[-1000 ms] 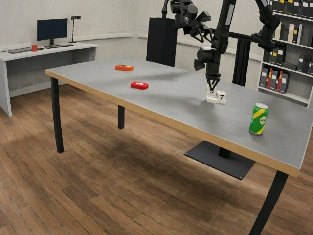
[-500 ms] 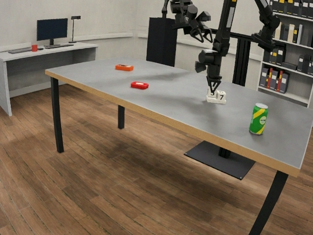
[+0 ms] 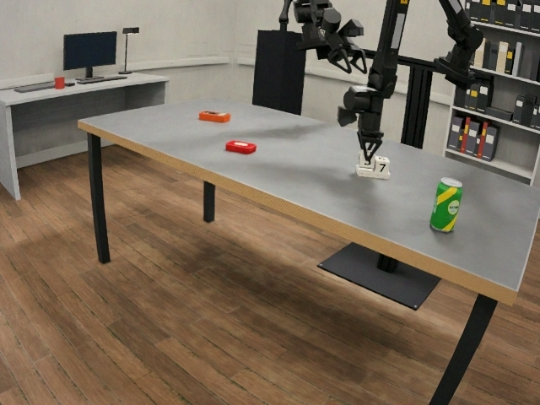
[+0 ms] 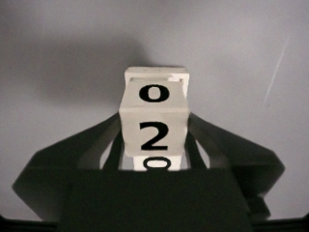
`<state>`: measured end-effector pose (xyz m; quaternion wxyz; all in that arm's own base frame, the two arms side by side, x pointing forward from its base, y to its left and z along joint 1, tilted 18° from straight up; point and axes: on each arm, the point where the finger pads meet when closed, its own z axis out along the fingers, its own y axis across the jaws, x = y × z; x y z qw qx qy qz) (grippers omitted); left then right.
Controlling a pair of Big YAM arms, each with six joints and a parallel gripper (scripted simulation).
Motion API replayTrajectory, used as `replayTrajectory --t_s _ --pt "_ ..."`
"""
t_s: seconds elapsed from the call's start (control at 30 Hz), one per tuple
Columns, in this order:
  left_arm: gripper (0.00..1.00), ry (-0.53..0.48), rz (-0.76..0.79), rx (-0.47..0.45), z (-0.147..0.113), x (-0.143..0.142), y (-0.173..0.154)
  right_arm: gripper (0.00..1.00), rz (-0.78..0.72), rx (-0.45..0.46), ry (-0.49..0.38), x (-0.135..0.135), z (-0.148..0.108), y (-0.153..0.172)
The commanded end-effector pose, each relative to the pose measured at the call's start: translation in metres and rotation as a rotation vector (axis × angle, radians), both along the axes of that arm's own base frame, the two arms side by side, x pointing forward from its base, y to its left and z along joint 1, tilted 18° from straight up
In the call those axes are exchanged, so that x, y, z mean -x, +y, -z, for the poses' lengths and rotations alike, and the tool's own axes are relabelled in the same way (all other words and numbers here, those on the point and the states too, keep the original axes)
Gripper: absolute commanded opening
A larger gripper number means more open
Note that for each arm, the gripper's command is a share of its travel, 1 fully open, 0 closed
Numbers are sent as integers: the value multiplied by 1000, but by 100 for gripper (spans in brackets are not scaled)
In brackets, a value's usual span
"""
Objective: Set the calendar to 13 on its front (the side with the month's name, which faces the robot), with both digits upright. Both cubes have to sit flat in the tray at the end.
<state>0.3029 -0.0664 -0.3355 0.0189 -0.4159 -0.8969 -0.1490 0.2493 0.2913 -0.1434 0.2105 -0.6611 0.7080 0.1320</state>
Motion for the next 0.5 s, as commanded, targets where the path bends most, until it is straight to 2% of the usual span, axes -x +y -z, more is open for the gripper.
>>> replayTrajectory --t_s 0.0,0.47 --pt "40 31 3 -13 9 13 11 100 -2 -15 -19 -10 -4 7" --pt "40 25 -2 -12 36 6 17 100 -2 -15 -19 -10 -4 7"
